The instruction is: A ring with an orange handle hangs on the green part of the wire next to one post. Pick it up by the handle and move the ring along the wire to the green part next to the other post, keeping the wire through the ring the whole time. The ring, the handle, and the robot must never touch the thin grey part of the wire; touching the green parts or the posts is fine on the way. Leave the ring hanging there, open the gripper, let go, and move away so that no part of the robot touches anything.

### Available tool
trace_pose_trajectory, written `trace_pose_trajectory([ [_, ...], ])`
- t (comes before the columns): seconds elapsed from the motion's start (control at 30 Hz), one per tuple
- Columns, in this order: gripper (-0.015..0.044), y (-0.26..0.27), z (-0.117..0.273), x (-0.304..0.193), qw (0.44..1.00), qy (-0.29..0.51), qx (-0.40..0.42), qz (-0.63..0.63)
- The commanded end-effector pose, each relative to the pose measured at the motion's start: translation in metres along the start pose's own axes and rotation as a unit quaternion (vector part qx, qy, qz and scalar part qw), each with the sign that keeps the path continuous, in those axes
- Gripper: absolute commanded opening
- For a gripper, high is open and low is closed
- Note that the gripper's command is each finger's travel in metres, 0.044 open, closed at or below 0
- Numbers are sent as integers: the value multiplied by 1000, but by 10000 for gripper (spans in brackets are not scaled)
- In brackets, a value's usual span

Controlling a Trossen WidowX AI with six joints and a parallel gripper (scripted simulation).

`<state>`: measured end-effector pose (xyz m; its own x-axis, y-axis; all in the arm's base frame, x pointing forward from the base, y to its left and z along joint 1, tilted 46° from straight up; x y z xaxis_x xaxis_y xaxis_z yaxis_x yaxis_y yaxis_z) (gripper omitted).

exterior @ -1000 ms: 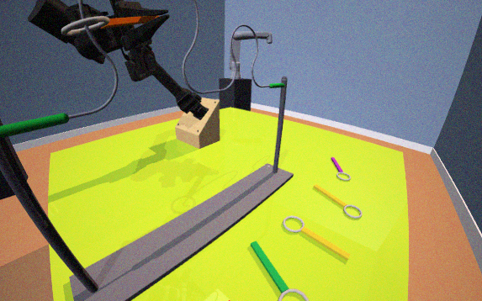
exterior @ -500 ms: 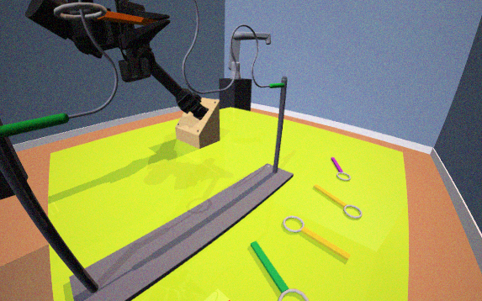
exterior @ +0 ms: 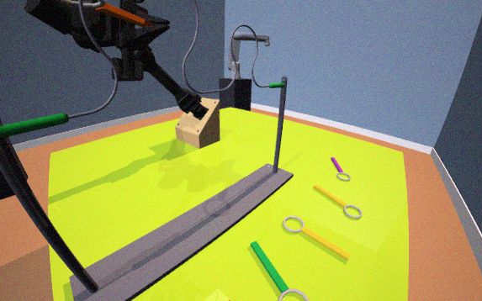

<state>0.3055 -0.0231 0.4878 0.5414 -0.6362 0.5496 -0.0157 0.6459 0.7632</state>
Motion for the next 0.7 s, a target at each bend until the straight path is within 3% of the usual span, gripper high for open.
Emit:
trace_pose_trajectory([
  [0.0,-150,-2,-2,1,1000,-2,-14,22],
  [0.67,-150,-4,-2,2,988,-19,-81,134],
])
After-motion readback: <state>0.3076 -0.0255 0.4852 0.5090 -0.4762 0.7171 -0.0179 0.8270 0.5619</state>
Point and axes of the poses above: the point midway between the two fingers, 35 mm back from their tips, its own z axis back along the fingers, its own y axis across the jaws, x = y × z, the point moved 4 cm from there along z, back along the fingers, and after that the axes turned 14 degrees about -z, right-handed, at the moved point
